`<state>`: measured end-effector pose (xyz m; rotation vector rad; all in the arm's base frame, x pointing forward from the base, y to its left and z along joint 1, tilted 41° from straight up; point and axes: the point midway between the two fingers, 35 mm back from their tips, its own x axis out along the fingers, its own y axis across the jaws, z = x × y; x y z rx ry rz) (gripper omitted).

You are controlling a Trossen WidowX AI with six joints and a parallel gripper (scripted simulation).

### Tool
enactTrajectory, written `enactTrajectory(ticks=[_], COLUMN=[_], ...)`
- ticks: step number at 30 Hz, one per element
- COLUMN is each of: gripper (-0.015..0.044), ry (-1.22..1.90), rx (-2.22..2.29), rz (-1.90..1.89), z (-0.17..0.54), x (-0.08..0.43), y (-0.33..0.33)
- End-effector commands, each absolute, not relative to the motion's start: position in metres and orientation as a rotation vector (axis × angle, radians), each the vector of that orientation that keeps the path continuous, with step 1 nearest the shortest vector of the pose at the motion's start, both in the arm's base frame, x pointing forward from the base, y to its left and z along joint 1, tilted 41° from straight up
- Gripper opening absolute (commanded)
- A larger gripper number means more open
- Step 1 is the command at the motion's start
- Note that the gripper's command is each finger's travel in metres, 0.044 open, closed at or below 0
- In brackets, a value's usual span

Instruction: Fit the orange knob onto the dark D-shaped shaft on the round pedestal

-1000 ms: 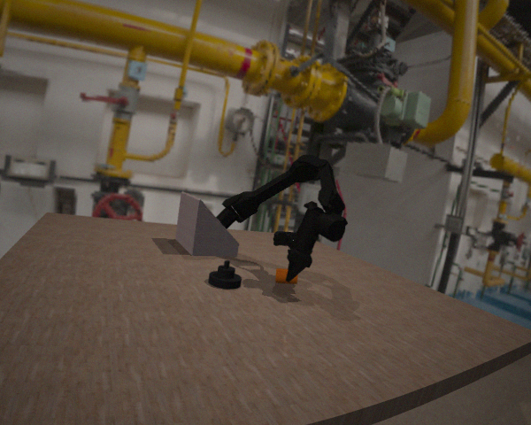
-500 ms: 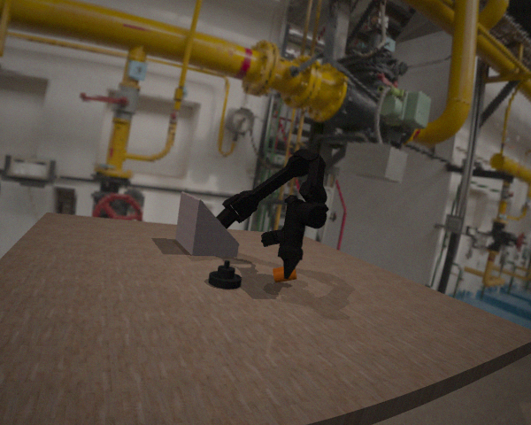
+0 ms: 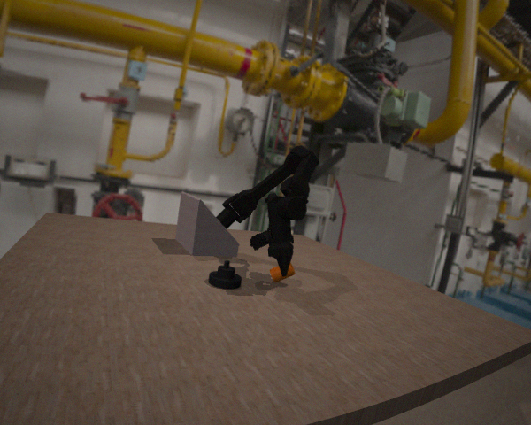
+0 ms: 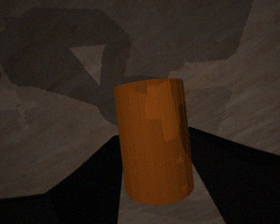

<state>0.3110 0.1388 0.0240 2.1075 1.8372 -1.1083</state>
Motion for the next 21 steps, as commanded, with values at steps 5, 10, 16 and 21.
enactTrajectory(ticks=[5, 10, 16, 21], gripper=[0.0181, 0.0181, 0.0181, 0.0181], ry=[1.891, 1.921, 1.953, 1.978], rx=[2.226, 2.297, 2.379, 2.446], rz=[-0.986, -0.912, -0.823, -0.744], z=[0.020, 0.017, 0.014, 0.010], x=[0.307, 0.305, 0.303, 0.301], y=[0.132, 0.128, 0.124, 0.121])
